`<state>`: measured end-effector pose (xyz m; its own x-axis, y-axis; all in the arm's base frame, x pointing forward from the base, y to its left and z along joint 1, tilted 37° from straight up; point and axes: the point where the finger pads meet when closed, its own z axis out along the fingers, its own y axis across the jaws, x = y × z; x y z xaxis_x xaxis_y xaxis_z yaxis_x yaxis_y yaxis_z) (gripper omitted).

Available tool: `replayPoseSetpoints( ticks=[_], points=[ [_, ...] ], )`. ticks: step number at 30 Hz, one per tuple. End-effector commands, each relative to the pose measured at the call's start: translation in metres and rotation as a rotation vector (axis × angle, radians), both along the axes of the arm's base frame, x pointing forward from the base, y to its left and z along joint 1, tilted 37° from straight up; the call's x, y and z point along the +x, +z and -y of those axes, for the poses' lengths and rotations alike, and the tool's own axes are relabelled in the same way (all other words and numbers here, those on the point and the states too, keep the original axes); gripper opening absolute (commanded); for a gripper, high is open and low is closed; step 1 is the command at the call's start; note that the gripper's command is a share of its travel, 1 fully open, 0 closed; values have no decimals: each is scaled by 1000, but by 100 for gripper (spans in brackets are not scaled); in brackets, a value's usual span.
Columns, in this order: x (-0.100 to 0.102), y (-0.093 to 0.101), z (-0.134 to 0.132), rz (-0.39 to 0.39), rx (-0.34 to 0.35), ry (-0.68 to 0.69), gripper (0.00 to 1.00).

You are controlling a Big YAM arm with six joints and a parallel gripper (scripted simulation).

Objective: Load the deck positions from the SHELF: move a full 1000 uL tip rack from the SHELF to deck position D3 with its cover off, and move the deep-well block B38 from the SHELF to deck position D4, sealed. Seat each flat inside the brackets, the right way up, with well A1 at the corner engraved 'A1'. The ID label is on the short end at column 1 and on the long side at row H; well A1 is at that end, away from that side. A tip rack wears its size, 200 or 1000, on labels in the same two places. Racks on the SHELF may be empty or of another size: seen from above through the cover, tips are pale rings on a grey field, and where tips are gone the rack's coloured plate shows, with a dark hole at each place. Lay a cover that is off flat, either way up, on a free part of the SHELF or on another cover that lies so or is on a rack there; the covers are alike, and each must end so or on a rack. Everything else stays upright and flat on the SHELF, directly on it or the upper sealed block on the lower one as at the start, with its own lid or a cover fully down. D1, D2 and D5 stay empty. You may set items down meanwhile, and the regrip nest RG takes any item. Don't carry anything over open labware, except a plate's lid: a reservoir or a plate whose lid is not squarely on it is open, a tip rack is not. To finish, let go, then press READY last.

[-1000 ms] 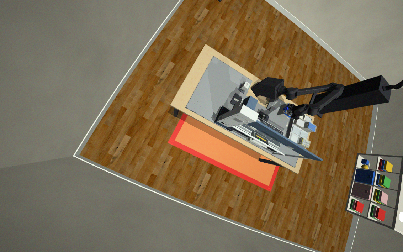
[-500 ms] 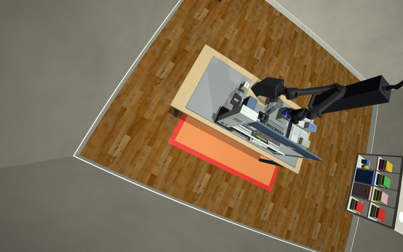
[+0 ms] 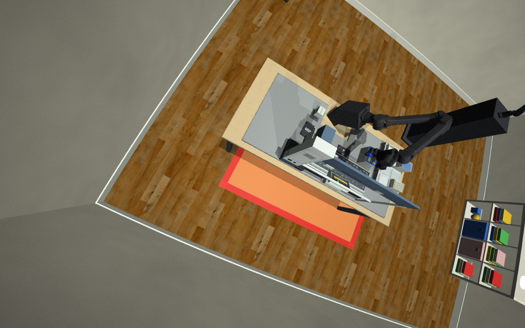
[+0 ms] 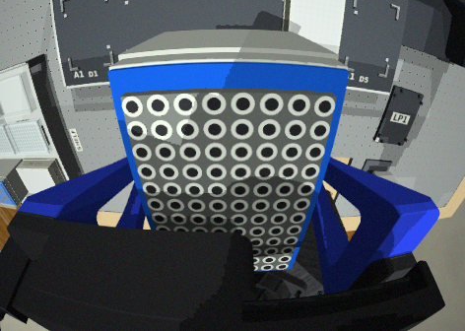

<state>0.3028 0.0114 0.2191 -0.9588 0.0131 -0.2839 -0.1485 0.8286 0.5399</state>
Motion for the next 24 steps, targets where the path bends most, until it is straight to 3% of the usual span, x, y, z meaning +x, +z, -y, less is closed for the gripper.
replayPoseSetpoints(
  ticks=[1, 7, 10, 12, 16, 24],
  points=[
    [29, 22, 3, 39, -13, -14, 0],
    [58, 30, 4, 40, -11, -14, 0],
    [59, 31, 2, 17, -5, -14, 0],
    [71, 34, 3, 31, -9, -14, 0],
    [60, 29, 4, 23, -6, -23, 0],
    [67, 33, 4, 28, -7, -19, 0]
  ],
)
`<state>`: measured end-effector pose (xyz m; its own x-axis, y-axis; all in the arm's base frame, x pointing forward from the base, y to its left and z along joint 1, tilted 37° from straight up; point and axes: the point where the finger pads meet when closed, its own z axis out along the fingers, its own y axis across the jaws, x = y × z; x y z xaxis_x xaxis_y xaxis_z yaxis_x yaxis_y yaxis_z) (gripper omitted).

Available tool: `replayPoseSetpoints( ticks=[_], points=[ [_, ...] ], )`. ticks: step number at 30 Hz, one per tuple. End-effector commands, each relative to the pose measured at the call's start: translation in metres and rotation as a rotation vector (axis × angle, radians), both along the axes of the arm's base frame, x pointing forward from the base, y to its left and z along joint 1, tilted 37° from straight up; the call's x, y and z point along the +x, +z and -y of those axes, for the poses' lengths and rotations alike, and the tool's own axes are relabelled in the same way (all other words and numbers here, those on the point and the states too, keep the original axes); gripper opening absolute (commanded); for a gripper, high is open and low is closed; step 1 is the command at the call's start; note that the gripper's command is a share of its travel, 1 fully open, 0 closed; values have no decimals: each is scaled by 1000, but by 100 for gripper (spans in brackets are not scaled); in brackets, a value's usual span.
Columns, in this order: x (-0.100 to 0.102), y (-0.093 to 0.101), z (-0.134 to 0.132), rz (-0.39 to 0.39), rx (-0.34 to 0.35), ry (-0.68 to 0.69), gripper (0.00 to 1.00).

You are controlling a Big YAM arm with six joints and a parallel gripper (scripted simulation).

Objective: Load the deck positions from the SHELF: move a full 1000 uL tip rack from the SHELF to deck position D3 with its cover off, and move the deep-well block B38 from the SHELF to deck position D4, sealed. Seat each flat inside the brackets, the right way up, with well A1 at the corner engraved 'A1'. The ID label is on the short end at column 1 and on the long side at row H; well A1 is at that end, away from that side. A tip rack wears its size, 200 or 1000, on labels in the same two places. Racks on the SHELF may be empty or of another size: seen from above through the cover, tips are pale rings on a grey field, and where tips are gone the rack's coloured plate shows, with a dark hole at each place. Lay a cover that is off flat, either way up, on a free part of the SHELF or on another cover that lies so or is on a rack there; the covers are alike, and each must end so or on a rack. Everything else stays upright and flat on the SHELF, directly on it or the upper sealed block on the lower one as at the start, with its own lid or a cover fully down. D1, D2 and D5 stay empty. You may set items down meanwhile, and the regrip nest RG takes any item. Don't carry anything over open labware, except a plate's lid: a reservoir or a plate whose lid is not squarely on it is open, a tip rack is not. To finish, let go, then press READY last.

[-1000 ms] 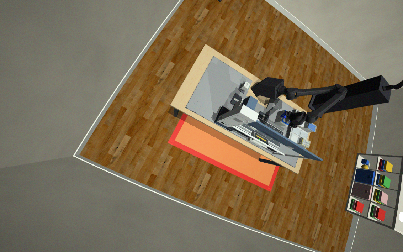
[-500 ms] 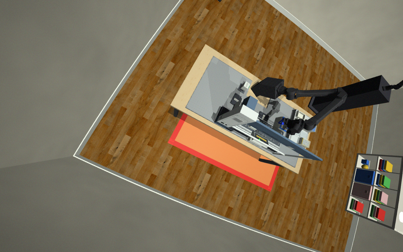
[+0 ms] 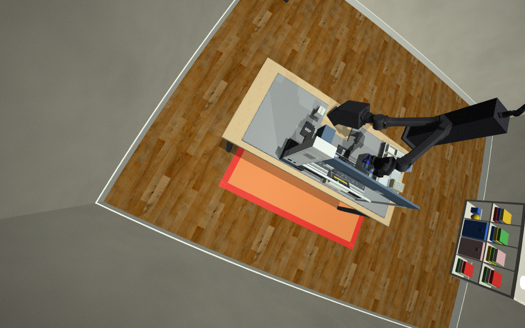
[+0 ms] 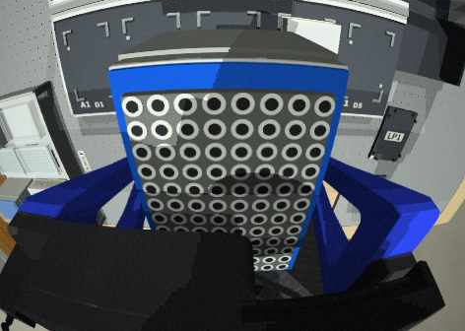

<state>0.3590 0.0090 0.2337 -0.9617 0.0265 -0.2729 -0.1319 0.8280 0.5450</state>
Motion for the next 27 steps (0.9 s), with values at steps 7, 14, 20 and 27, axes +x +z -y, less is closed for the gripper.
replayPoseSetpoints(
  ticks=[7, 14, 20, 27],
  points=[
    [15, 21, 1, 45, -13, -3, 0],
    [9, 15, 4, 36, -10, -7, 0],
    [9, 15, 4, 36, -10, -7, 0],
    [10, 15, 4, 36, -10, -7, 0]
  ],
)
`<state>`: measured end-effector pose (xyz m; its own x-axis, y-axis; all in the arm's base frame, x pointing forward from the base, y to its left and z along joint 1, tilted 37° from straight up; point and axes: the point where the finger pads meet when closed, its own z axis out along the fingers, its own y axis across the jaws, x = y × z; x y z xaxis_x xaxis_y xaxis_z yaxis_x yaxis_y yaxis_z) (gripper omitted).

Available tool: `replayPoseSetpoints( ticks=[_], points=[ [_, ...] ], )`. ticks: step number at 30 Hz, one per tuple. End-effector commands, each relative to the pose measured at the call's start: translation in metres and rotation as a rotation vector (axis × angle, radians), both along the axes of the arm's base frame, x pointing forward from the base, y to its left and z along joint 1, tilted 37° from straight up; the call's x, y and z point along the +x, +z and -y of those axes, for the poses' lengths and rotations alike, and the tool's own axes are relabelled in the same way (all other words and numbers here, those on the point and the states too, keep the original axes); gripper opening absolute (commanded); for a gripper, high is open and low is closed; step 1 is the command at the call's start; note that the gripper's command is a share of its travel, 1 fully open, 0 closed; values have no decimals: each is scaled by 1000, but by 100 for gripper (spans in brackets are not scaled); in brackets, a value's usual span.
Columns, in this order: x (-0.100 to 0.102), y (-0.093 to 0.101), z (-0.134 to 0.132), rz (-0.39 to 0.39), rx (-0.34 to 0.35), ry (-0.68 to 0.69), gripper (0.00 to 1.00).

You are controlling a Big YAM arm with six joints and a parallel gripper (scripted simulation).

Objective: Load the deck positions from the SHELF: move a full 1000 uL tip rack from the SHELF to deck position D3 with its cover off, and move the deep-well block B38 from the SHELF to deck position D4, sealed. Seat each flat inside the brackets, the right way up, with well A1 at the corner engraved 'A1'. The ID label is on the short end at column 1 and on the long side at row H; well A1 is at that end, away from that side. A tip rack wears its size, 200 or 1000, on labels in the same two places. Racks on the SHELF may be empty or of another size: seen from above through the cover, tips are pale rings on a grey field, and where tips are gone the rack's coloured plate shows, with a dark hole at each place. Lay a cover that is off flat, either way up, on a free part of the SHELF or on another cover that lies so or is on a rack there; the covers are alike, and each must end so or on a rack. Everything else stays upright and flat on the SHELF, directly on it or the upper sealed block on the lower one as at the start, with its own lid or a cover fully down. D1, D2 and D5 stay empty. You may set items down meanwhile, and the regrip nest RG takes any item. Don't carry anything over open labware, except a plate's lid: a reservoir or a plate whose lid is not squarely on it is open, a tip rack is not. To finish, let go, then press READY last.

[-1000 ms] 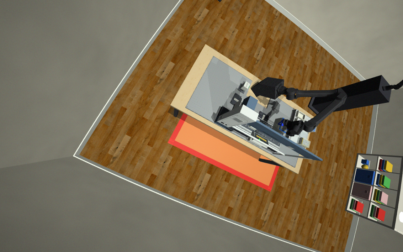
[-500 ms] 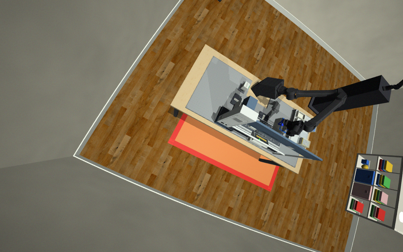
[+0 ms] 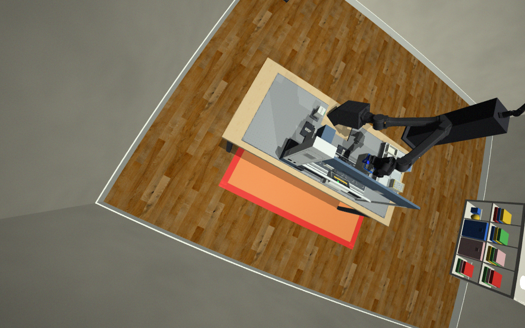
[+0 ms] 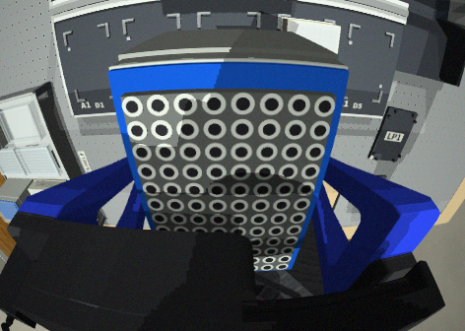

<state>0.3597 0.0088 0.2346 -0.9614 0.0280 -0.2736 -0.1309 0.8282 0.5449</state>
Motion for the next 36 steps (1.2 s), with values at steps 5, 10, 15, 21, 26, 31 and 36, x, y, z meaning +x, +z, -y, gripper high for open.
replayPoseSetpoints(
  ticks=[5, 10, 15, 21, 26, 31, 36],
  points=[
    [18, 20, 1, 42, -12, 1, 0],
    [9, 14, 4, 35, -10, -6, 0],
    [10, 14, 4, 35, -10, -6, 0],
    [9, -7, -7, 2, -3, 0, 0],
    [9, -9, -10, 9, -4, 0, 0],
    [12, -18, -14, 2, -2, 0, 0],
    [13, -23, -19, 6, -3, 0, 0]
  ],
)
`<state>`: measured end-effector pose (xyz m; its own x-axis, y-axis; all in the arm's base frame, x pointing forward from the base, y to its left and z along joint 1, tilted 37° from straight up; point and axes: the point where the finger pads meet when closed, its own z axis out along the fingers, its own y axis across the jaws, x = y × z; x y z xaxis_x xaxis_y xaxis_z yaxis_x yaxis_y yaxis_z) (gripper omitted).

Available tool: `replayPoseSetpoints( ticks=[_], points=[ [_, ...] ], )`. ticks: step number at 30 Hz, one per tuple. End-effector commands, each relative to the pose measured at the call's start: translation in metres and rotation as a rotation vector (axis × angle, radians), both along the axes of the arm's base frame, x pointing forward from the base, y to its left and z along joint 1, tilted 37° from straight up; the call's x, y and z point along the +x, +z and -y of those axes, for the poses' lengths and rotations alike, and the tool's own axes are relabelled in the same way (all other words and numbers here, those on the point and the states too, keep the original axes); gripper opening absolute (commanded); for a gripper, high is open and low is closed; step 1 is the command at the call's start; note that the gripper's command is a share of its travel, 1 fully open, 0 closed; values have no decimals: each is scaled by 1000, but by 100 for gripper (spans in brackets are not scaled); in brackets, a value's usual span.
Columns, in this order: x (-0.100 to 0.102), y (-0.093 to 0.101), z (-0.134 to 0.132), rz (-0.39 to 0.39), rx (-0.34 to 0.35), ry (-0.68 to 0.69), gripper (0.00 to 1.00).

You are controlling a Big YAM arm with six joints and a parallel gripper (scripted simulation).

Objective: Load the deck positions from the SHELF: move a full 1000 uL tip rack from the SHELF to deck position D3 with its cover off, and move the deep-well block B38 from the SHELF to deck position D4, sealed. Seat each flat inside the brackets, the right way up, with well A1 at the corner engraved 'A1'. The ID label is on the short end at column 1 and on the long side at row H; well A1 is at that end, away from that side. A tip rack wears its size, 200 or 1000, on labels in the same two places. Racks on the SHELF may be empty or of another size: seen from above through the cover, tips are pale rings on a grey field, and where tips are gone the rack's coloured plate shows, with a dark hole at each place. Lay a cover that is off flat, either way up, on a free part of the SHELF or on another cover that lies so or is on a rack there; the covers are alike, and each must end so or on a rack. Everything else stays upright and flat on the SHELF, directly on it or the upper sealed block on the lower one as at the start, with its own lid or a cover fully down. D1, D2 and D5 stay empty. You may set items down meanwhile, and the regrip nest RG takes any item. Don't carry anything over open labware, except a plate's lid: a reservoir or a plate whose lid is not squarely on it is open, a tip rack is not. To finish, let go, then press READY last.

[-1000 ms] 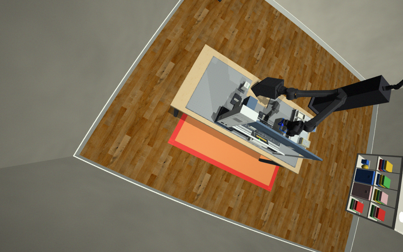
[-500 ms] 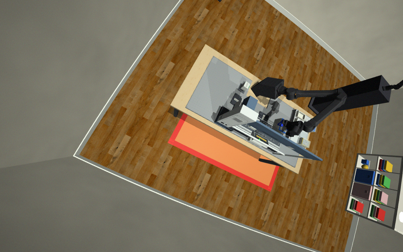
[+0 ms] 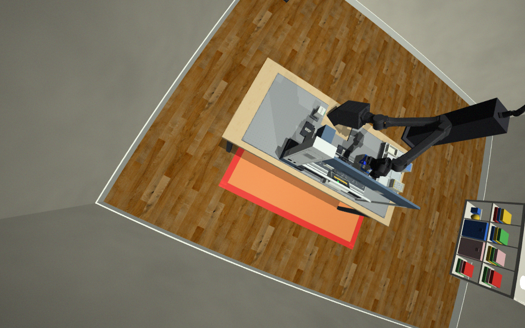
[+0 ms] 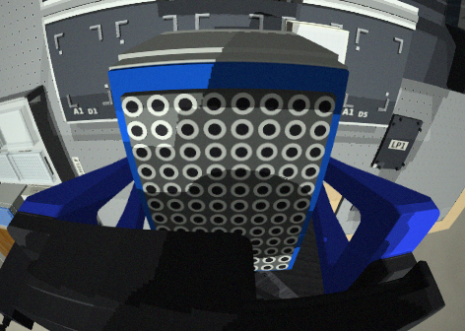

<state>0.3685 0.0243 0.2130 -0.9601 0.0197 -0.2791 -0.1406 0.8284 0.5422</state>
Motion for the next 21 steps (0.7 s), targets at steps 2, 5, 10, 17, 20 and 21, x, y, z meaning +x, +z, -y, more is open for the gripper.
replayPoseSetpoints(
  ticks=[2, 5, 10, 17, 20, 21],
  points=[
    [5, -6, -6, -4, 0, -8, 0],
    [6, -9, -8, -3, 0, -8, 0],
    [7, -11, -11, 5, -1, -8, 0],
    [10, -23, -18, -4, 0, -8, 0],
    [11, -26, -21, 0, 0, -8, 0],
    [11, -27, -22, -1, 0, -8, 0]
  ],
)
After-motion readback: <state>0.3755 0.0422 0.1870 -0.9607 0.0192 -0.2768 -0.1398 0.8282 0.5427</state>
